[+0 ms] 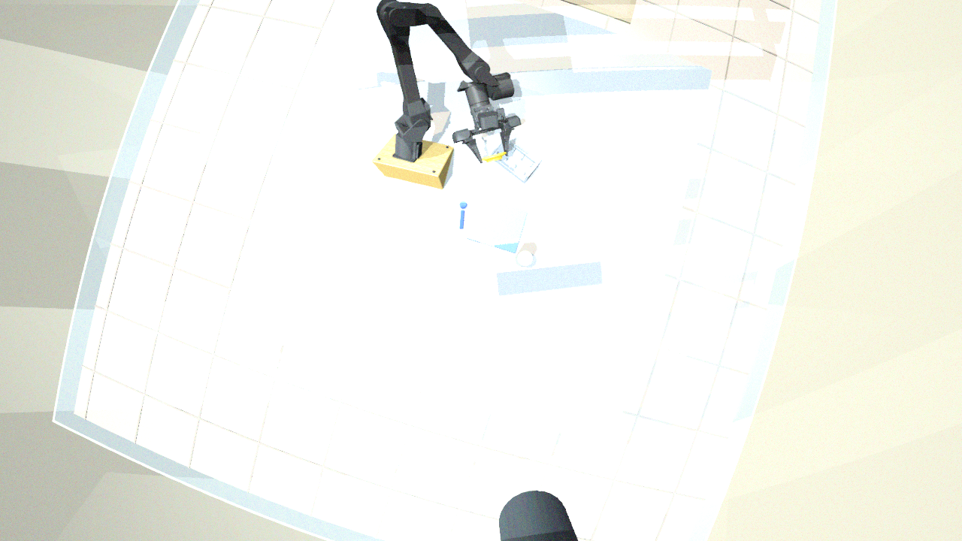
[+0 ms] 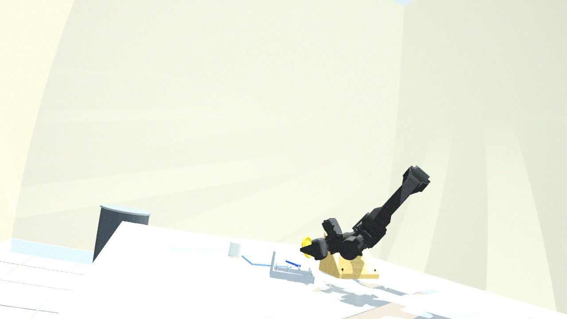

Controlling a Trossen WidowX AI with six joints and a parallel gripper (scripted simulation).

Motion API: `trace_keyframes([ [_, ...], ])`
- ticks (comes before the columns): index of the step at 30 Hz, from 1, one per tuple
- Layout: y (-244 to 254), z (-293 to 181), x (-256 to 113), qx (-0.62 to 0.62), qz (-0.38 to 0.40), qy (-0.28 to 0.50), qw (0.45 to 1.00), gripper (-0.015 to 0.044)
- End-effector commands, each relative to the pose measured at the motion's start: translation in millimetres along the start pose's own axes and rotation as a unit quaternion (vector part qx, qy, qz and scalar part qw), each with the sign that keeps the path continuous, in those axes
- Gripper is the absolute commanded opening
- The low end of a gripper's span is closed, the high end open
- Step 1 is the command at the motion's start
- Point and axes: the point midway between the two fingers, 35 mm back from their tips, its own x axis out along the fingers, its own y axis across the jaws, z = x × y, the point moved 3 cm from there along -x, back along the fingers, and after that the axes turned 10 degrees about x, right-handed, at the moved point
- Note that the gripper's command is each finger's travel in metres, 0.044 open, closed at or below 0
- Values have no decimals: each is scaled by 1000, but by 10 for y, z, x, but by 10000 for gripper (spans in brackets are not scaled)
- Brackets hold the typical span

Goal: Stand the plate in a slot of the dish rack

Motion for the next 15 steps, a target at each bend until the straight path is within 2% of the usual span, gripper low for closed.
trace_keyframes([
  [1,17,-27,-41,-1,40,-21,999,0],
  [15,19,-166,-207,-5,174,-78,982,0],
])
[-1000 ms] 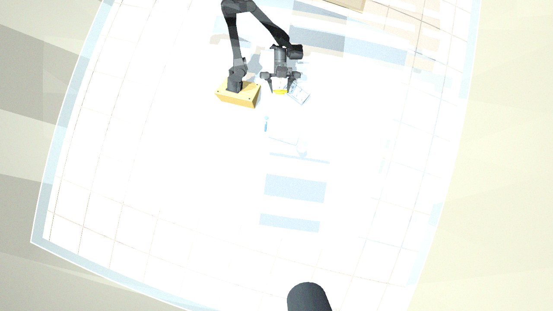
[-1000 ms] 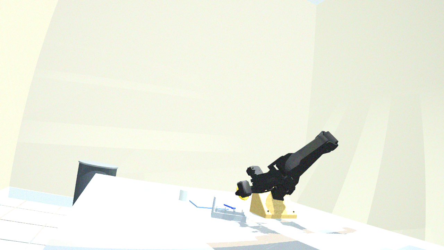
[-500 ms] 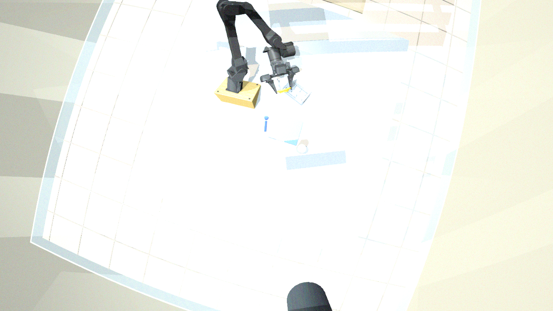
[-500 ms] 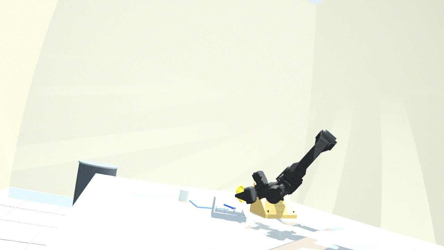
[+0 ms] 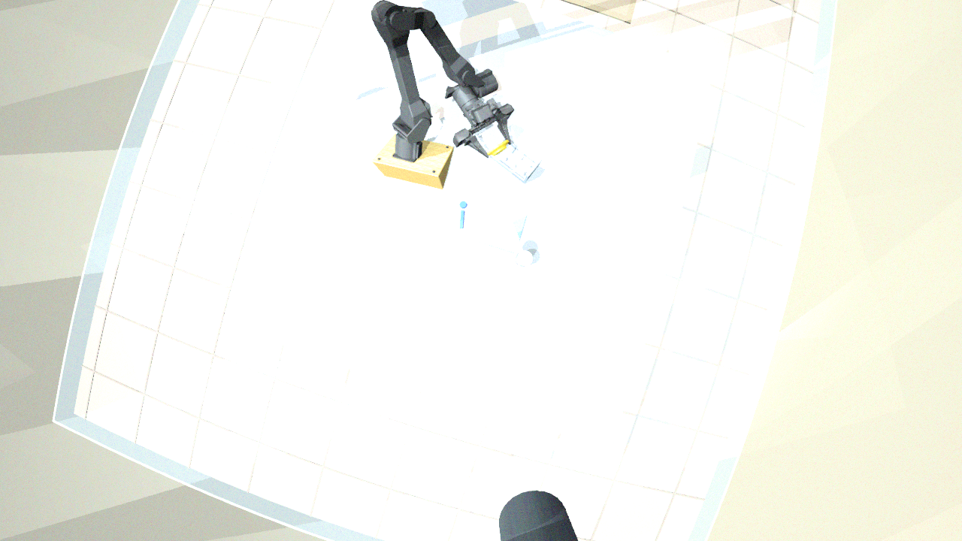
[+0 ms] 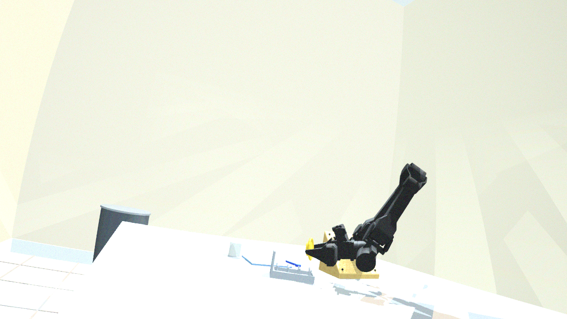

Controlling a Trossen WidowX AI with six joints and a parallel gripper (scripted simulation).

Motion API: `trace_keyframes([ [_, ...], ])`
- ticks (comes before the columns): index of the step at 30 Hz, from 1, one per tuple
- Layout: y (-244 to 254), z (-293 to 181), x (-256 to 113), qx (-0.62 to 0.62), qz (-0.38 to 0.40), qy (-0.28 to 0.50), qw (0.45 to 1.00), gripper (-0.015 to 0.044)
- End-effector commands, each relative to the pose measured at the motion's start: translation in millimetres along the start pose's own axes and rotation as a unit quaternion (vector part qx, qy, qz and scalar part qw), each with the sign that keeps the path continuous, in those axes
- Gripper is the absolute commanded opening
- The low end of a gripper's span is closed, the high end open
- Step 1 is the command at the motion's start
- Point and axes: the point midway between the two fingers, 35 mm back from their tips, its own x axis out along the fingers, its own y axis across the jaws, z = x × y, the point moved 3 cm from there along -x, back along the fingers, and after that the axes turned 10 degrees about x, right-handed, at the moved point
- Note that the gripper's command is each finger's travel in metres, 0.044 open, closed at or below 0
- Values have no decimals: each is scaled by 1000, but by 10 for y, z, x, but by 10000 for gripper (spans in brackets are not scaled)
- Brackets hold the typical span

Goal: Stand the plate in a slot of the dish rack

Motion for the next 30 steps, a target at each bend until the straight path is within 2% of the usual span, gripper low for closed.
trace_keyframes([
  [1,16,-8,-65,9,40,-16,999,0],
  [15,6,-60,-303,37,165,-56,984,0],
  [30,14,-121,-268,36,166,-56,984,0],
])
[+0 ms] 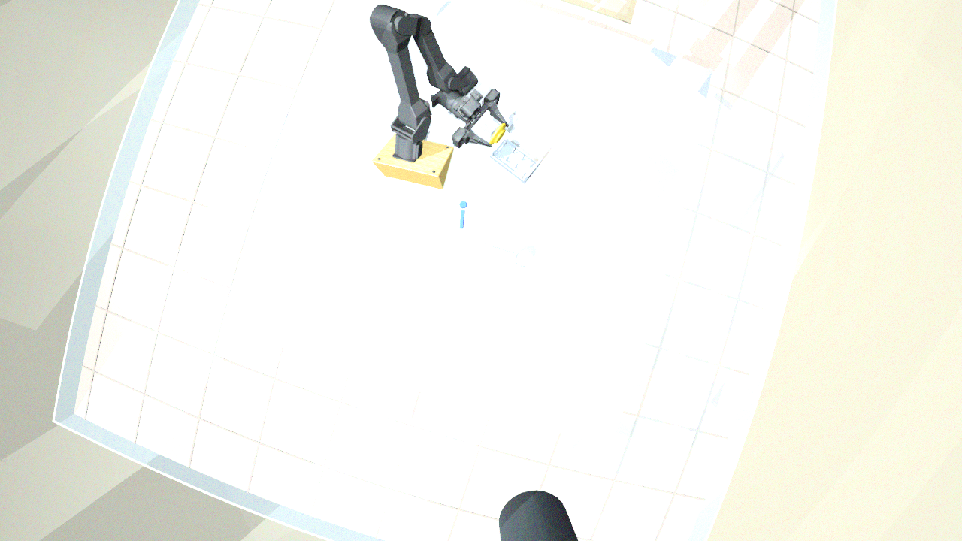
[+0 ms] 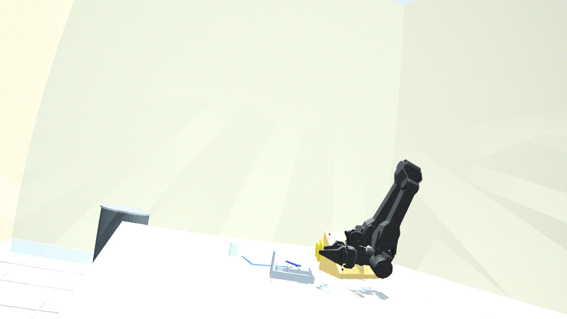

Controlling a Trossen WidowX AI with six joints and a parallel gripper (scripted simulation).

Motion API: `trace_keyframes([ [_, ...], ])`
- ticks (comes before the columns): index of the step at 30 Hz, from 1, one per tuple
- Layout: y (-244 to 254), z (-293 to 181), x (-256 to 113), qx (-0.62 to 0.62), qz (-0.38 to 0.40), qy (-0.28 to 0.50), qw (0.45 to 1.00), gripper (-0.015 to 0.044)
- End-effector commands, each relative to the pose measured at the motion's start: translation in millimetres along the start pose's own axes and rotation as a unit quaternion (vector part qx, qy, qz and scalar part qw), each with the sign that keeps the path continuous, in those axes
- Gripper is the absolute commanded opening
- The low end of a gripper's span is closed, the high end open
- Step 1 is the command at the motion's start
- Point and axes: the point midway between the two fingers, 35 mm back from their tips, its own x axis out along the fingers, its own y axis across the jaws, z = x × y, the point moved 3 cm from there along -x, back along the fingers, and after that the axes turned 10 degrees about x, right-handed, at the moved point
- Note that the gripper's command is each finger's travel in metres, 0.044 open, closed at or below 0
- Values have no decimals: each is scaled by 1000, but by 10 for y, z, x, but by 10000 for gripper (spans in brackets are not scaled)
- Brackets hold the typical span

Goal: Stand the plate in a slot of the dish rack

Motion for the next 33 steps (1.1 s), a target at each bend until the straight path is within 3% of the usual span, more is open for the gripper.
trace_keyframes([
  [1,-17,-52,30,-6,-1,-3,1000,0],
  [33,-80,-276,373,7,3,0,1000,0],
])
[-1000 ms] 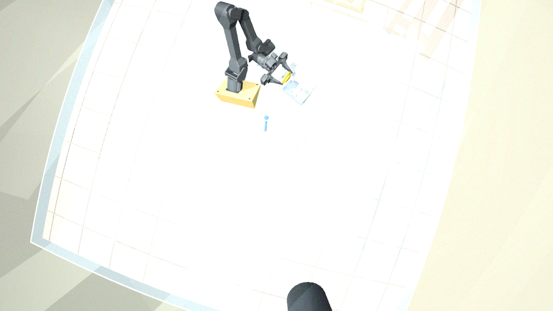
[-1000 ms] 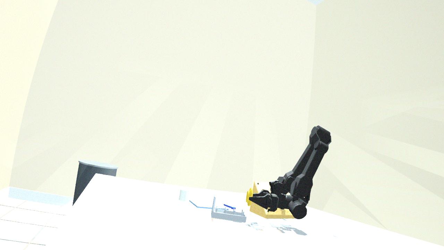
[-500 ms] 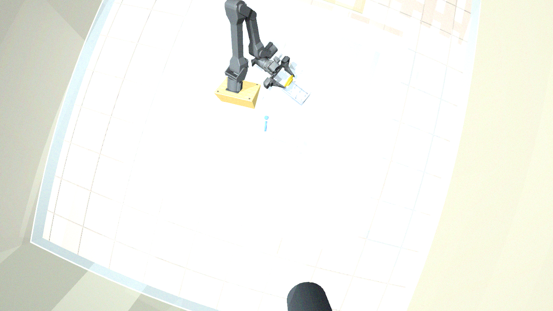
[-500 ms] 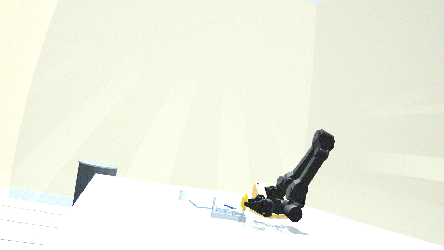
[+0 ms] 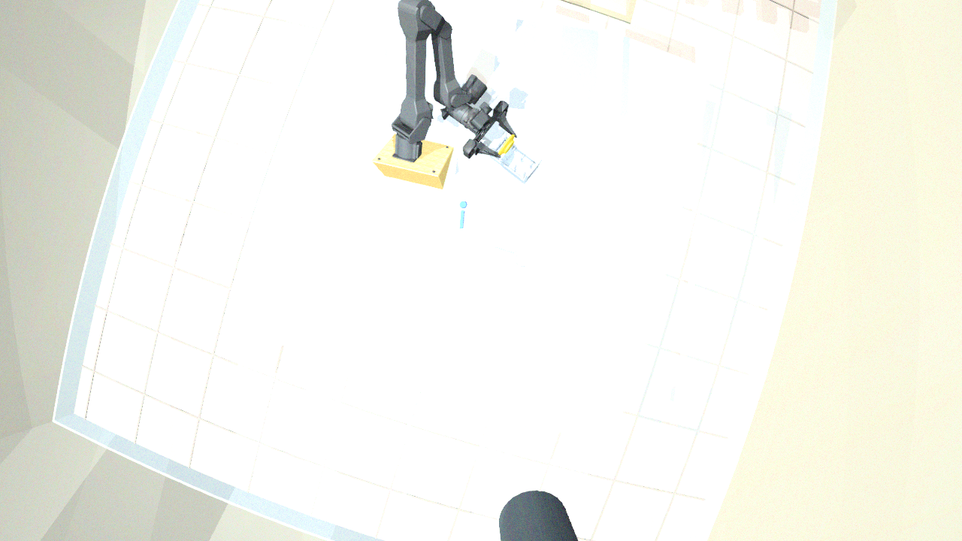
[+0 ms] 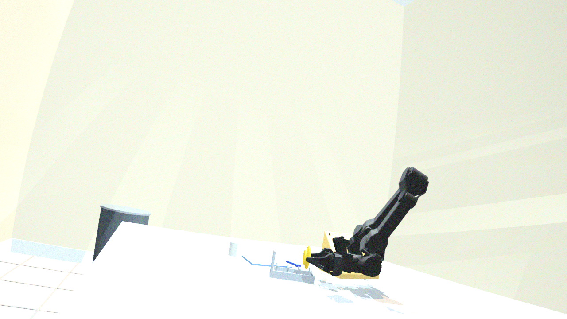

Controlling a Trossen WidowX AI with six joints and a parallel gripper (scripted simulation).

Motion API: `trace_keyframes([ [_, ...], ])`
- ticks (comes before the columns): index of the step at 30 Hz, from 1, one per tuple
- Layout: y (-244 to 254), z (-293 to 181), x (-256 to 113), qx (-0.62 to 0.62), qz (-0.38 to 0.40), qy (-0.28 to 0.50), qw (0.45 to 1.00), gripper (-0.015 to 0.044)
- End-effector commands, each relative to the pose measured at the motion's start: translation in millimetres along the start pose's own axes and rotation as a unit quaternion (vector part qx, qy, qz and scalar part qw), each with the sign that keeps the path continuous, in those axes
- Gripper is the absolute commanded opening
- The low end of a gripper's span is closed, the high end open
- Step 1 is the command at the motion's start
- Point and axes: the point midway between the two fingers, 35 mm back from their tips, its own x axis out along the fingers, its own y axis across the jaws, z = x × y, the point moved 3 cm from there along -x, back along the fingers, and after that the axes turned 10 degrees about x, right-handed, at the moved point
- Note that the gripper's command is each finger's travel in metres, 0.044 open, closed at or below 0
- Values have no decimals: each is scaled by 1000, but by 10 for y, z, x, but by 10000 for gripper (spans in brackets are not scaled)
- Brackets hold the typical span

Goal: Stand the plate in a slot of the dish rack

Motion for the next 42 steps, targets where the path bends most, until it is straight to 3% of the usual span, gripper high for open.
trace_keyframes([
  [1,-31,-36,24,-4,-1,0,1000,0],
  [18,-56,-132,15,-5,-1,5,1000,0],
  [33,-61,-140,17,-4,-1,5,1000,394],
  [42,-37,-99,25,-4,-3,5,1000,400],
])
